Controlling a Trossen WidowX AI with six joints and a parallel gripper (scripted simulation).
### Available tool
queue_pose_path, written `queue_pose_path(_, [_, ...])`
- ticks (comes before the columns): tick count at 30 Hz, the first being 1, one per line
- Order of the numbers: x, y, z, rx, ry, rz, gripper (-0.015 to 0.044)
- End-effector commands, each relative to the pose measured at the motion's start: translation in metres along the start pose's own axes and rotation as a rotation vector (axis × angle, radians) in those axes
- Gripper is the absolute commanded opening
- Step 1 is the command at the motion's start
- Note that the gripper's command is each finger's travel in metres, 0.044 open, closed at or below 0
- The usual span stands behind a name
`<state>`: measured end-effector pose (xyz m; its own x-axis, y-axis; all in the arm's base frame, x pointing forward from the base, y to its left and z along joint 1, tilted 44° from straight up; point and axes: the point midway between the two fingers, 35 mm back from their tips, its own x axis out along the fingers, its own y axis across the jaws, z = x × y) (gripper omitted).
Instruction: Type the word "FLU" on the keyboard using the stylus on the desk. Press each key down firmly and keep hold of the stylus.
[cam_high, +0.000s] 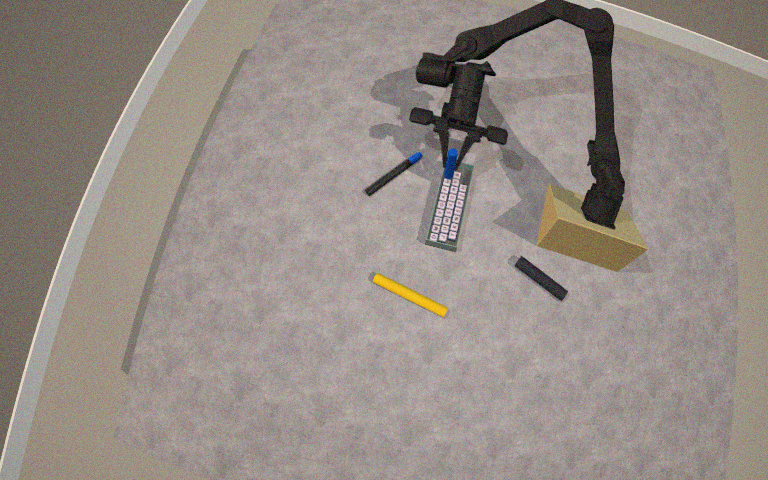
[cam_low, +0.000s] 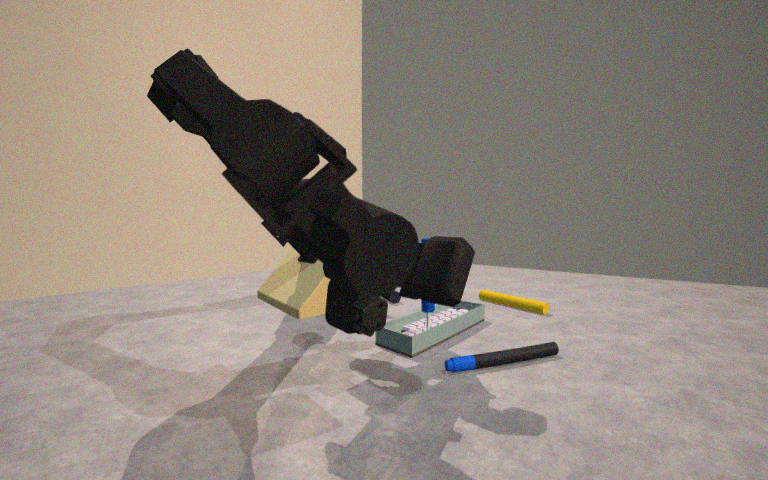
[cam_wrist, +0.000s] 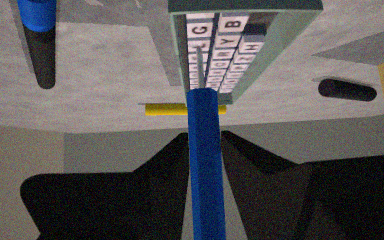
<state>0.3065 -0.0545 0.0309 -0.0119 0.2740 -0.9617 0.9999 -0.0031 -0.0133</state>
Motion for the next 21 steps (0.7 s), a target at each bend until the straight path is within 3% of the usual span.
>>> queue_pose_path(1, [0.0019, -0.0008, 0.0023, -0.003, -0.002, -0.003, 0.0081])
queue_pose_path(21, [0.0007, -0.0006, 0.0003, -0.003, -0.002, -0.003, 0.0081])
